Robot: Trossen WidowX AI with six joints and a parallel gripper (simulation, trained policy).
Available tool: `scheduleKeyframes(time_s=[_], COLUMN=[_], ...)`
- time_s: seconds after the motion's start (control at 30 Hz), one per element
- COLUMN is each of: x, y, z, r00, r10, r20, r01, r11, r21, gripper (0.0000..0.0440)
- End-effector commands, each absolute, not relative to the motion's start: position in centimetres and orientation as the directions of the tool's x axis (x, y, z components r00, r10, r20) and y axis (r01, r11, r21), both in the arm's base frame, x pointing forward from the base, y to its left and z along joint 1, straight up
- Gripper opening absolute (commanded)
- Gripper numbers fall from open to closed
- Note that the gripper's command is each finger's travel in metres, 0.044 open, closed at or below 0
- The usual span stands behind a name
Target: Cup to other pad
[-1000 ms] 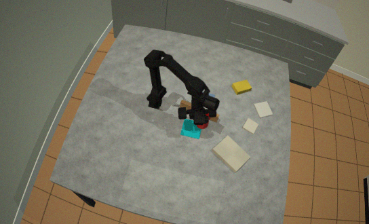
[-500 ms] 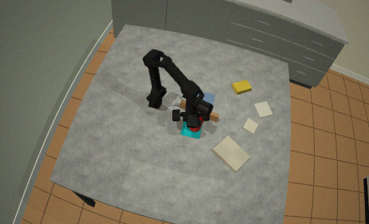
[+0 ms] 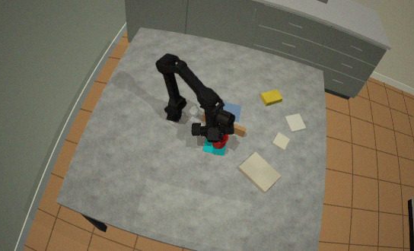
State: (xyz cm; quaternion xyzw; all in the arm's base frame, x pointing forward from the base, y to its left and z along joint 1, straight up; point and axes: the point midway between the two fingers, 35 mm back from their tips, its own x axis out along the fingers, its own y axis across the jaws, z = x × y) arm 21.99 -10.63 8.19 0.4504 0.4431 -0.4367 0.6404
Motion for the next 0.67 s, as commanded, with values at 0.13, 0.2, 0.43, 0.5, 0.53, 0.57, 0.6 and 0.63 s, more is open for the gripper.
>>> scheduleKeyframes(time_s=[0.13,0.2,0.43,0.5,0.53,0.57,0.6,0.63], x=[21.3,21.2,20.8,20.8,20.8,20.7,20.7,20.7], y=[-10.5,-10.5,-10.7,-10.9,-10.9,-11.0,-11.1,-11.2], z=[9.0,9.3,10.8,11.4,11.7,12.0,12.4,12.7], r00=[0.27,0.281,0.324,0.338,0.346,0.353,0.361,0.369], r10=[-0.161,-0.163,-0.179,-0.187,-0.192,-0.197,-0.202,-0.207], r20=[-0.949,-0.946,-0.929,-0.922,-0.919,-0.914,-0.91,-0.906], r01=[0.949,0.947,0.937,0.933,0.931,0.928,0.926,0.923], r11=[0.21,0.207,0.195,0.194,0.193,0.193,0.192,0.192], r21=[0.234,0.246,0.289,0.302,0.31,0.317,0.325,0.332], gripper=[0.0238,0.0252,0.029,0.0301,0.0308,0.0315,0.0326,0.0339])
